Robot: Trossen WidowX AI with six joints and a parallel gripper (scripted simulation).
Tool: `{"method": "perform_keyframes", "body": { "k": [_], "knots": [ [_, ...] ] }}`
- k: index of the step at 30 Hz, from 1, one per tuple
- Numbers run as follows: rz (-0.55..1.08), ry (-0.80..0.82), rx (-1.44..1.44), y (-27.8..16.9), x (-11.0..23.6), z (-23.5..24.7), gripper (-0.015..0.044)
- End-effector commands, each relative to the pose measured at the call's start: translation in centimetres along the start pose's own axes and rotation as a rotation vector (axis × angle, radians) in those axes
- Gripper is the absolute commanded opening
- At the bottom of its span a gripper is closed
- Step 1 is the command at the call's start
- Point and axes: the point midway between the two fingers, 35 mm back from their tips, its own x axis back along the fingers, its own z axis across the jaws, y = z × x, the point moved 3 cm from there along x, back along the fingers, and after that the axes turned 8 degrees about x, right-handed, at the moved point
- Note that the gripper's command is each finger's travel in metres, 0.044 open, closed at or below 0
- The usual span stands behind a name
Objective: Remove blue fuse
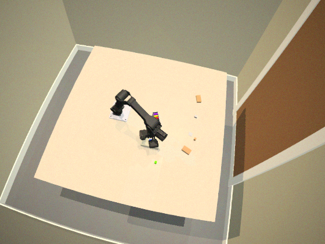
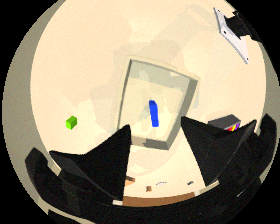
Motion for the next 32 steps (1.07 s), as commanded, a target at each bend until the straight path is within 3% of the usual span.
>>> {"method": "perform_keyframes", "body": {
  "k": [1,5,32],
  "knots": [
    [0.001,-0.001,0.001,0.0,0.8,0.0,0.033],
    [0.002,-0.005,0.004,0.0,3.7,0.0,0.033],
    [0.0,-0.001,0.005,0.0,3.7,0.0,0.033]
  ]
}}
